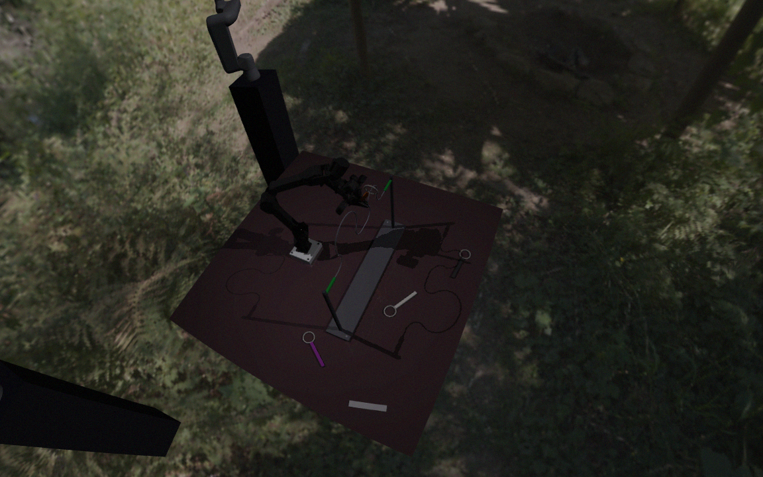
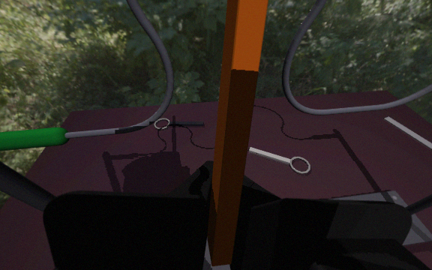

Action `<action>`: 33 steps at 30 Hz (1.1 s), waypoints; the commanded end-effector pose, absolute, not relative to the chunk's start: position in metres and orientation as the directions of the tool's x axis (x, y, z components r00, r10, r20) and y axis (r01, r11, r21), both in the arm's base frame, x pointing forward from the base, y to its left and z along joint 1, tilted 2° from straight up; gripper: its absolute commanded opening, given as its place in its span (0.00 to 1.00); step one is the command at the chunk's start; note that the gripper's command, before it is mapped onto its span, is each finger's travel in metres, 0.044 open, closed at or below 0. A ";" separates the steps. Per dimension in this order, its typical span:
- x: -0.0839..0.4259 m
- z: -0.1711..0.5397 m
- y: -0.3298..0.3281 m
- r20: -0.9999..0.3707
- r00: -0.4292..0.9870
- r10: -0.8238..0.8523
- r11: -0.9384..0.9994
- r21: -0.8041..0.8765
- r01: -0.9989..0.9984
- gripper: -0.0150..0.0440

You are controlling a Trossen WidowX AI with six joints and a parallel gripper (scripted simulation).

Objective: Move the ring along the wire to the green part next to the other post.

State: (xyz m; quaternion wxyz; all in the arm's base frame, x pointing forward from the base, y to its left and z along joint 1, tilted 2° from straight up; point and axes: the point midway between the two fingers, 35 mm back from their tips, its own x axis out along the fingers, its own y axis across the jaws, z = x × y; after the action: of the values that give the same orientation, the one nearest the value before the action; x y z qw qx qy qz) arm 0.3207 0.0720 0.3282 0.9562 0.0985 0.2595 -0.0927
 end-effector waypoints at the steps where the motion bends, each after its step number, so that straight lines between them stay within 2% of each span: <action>1: 0.320 0.327 0.064 -0.510 0.841 -0.179 0.973 0.036 0.229 0.00; 17: 0.317 0.329 0.037 -0.444 0.821 -0.361 0.914 -0.345 0.215 0.00; 33: 0.314 0.342 0.012 -0.312 0.806 -0.503 0.714 -0.675 0.184 0.00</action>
State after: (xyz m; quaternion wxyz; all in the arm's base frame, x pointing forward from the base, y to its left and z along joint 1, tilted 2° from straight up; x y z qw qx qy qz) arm 0.3163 0.0174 0.3364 0.9047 -0.2925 0.2507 -0.1819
